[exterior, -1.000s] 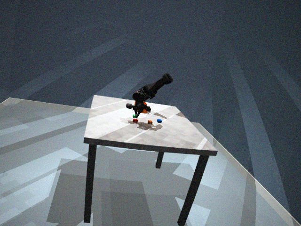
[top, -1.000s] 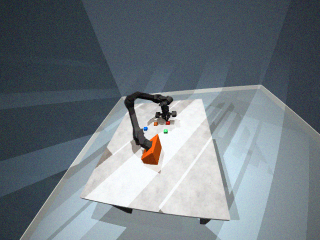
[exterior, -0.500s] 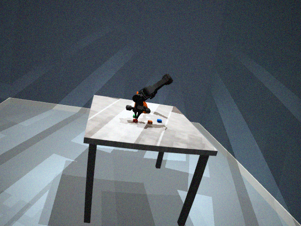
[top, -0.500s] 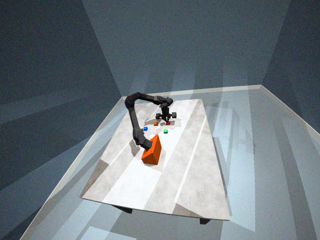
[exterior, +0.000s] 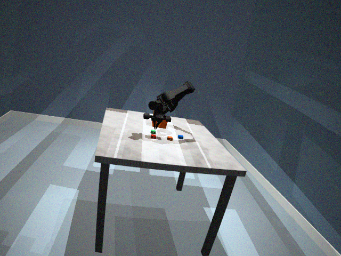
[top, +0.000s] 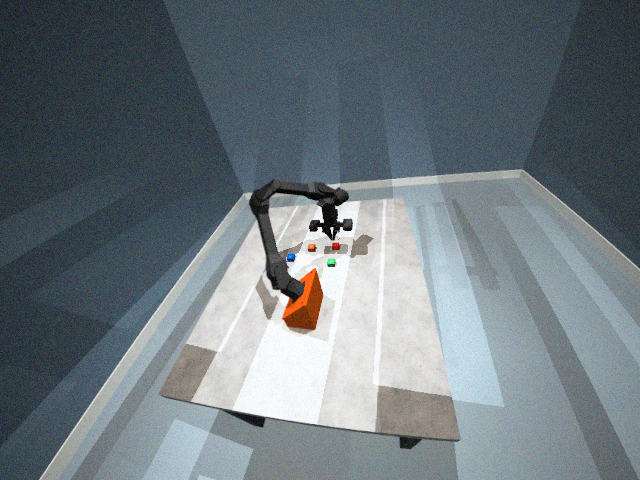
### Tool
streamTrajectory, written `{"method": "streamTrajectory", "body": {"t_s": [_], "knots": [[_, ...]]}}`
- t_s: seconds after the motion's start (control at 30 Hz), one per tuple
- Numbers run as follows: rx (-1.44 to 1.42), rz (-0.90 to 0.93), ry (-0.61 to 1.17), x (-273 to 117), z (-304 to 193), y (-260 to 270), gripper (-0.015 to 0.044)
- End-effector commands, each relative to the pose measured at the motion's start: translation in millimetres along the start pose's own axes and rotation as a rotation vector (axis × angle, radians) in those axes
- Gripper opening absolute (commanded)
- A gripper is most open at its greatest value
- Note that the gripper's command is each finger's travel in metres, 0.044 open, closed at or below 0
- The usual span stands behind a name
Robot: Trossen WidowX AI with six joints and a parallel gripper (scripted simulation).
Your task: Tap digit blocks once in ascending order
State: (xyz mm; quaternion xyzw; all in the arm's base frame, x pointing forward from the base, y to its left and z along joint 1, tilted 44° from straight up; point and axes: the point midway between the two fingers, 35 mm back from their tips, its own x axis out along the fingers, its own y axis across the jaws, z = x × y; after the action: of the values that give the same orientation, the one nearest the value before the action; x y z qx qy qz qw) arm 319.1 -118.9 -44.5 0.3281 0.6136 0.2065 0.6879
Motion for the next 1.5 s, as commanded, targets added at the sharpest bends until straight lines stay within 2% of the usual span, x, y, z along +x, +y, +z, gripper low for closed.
{"method": "streamTrajectory", "body": {"t_s": [0.0, 0.27, 0.57, 0.77, 0.97, 1.47], "knots": [[-0.016, -0.021, -0.036, -61, 4, -1, 0.002], [-0.015, -0.022, -0.036, -66, -4, -2, 0.002], [-0.011, -0.022, -0.032, -61, -98, -8, 0.002], [-0.011, -0.022, -0.032, -58, -99, -8, 0.002], [-0.012, -0.019, -0.033, 18, -97, -9, 0.002], [-0.012, -0.019, -0.033, 34, -96, -9, 0.002]]}}
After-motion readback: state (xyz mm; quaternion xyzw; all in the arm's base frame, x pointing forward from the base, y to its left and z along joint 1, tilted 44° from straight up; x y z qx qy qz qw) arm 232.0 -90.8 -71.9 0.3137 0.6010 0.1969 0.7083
